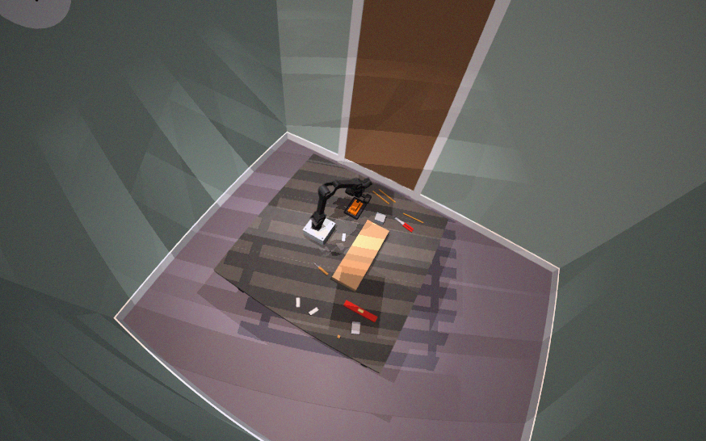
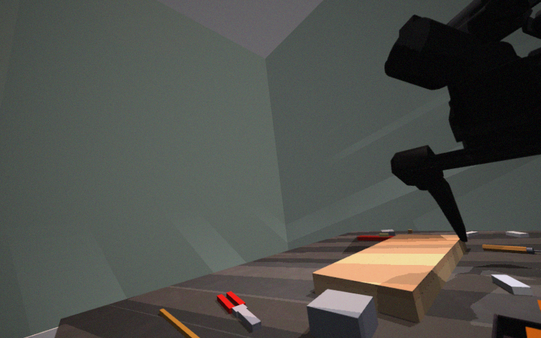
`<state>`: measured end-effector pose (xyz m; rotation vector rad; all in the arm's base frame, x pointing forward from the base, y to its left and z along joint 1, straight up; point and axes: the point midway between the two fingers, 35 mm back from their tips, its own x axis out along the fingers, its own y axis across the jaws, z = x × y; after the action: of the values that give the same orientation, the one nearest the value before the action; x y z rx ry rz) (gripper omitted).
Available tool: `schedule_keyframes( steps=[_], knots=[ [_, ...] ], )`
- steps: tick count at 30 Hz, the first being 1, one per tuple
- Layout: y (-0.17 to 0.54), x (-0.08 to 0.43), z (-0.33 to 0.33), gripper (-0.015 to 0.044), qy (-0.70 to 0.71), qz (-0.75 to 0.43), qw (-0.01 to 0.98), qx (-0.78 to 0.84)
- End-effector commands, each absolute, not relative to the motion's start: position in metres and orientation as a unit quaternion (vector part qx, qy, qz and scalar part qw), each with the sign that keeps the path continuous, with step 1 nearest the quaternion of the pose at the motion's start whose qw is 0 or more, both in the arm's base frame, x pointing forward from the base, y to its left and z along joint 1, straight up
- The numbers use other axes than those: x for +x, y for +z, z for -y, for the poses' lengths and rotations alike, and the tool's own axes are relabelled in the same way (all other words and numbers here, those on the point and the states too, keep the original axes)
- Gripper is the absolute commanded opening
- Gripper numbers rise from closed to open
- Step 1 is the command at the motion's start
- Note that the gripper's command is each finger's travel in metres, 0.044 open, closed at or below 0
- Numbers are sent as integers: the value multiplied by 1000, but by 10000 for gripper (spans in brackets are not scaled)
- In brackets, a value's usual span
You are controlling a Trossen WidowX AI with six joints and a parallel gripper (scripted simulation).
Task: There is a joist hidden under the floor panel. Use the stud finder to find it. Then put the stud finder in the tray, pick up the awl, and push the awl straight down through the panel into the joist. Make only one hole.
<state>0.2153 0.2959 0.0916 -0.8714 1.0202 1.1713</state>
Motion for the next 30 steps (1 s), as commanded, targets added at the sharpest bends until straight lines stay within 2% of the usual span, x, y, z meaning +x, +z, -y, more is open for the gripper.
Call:
schedule_keyframes(
  steps=[1, 8, 15, 20, 30],
  knots=[
    [78, 232, -276, 440, 486, -475, 632, -372],
    [71, 310, -176, 440, 368, -546, 687, -307],
    [60, 351, -59, 440, 240, -607, 728, -207],
    [51, 350, 27, 440, 159, -641, 738, -134],
    [37, 302, 169, 440, 19, -688, 725, -12]
  ],
)
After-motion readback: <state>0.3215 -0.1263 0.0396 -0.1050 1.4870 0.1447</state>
